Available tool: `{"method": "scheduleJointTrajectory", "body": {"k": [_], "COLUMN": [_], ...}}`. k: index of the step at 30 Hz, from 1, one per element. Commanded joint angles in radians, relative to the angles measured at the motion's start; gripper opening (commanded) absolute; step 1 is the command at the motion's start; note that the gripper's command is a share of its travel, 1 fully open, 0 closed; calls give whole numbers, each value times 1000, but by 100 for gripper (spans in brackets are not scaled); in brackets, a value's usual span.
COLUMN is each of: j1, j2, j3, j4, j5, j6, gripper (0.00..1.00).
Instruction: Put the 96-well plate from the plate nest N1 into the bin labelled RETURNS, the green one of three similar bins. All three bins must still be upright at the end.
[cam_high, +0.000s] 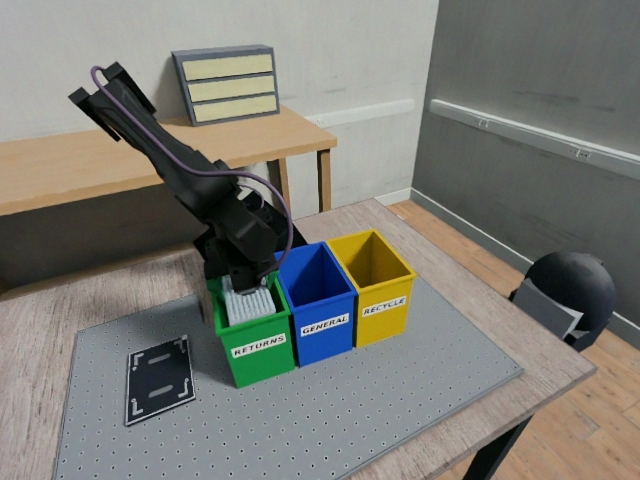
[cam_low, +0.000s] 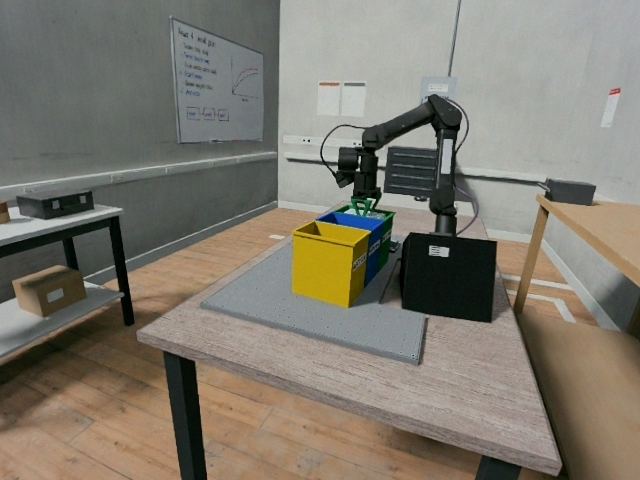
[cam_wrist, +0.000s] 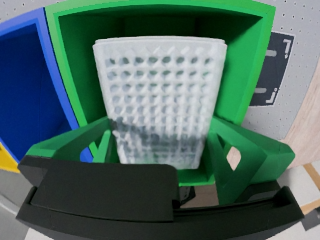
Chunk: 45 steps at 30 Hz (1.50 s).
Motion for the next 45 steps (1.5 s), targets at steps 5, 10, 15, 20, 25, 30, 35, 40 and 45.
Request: {"method": "scheduleJointTrajectory", "body": {"k": [5, 10, 15, 20, 25, 30, 35, 40, 45], "j1": [6, 6, 6, 6, 6, 6, 6, 6, 6], "j2": [-35, -36, -19, -19, -19, -19, -19, -19, -19], "j3": [-3, -8, 4, 4, 4, 4, 4, 4, 4], "j4": [20, 20, 8, 8, 8, 8, 8, 8, 8], "j5": [7, 7, 3, 3, 3, 3, 3, 3, 3], "j6": [-10, -10, -4, -4, -4, -4, -4, -4, -4], "gripper": [0, 0, 99, 99, 99, 99, 99, 99, 99]}}
